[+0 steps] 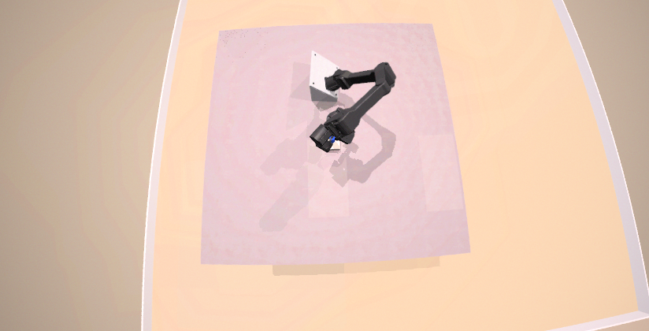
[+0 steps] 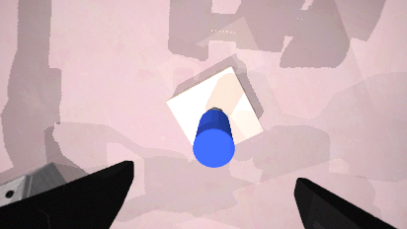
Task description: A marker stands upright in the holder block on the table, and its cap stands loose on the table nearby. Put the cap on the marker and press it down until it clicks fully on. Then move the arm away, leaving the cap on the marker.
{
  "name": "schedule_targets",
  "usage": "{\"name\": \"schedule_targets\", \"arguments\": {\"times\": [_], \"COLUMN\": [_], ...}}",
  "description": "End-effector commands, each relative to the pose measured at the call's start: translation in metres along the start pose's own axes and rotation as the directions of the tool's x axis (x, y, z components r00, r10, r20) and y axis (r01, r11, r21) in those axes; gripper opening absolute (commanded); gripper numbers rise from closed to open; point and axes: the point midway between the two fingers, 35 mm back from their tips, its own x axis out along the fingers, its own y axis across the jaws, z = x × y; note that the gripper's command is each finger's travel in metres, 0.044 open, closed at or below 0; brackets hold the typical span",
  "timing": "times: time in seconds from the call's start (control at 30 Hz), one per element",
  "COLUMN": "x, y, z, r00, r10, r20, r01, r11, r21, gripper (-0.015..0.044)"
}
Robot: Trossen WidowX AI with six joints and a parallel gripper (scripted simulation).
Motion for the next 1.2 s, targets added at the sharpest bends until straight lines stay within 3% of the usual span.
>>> {"name": "schedule_targets", "arguments": {"times": [0.0,0.1,0.23,0.3,0.43,1.17], "x": [-0.003,-0.001,0.003,0.004,0.004,0.015], "y": [0.0,0.0,0.0,0.0,0.0,0.0], "z": [0.0,0.0,0.0,0.0,0.0,0.0], "r00": [1.0,1.0,1.0,1.0,1.0,1.0], "r10": [-0.001,-0.002,-0.003,-0.003,-0.003,-0.003], "r20": [-0.002,-0.001,0.001,0.001,0.001,0.002], "r01": [0.001,0.002,0.001,0.001,0.001,0.0], "r11": [0.982,0.889,0.657,0.561,0.548,0.548], "r21": [0.19,0.458,0.754,0.828,0.836,0.836], "gripper": [0.0335,0.0256,0.0151,0.0099,0.0,0.0]}}
